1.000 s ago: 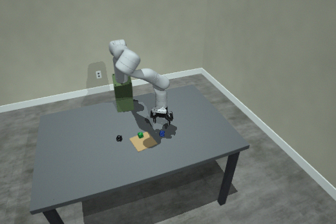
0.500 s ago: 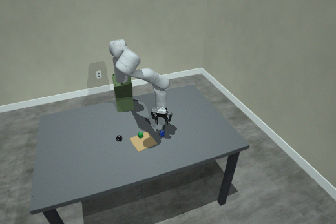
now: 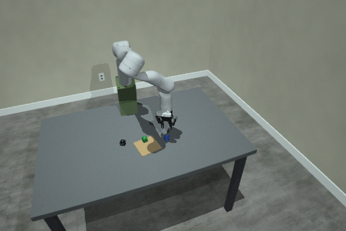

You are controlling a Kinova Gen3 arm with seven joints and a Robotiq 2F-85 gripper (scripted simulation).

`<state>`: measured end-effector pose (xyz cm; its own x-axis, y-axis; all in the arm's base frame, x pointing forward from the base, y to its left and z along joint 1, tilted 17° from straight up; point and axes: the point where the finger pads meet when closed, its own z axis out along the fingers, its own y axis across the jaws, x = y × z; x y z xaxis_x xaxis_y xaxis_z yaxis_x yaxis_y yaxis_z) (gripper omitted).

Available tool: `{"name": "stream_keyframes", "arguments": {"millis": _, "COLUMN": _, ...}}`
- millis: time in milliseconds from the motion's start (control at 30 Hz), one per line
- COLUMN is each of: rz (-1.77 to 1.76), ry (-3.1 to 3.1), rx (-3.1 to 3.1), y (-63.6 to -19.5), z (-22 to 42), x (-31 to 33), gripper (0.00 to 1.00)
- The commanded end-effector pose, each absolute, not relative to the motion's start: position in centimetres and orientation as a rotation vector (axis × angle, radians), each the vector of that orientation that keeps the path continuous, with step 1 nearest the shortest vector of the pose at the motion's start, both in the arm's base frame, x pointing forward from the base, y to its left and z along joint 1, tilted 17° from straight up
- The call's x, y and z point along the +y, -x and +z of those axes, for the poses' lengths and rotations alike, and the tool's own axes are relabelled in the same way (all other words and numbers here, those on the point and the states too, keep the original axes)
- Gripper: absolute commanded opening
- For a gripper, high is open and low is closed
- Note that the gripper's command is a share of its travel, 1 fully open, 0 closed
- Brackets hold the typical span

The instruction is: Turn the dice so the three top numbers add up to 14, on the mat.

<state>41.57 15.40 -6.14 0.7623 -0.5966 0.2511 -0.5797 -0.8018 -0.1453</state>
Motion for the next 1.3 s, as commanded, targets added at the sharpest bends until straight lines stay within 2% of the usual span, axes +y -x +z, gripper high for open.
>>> {"name": "stream_keyframes", "arguments": {"millis": 0, "rz": -0.445, "ry": 2.893, "rx": 0.966, "y": -41.6, "z": -6.1, "x": 15.4, "gripper": 0.46}}
{"name": "stream_keyframes", "arguments": {"millis": 1267, "rz": -0.445, "ry": 2.893, "rx": 0.966, "y": -42.1, "z": -7.8, "x": 15.4, "gripper": 0.46}}
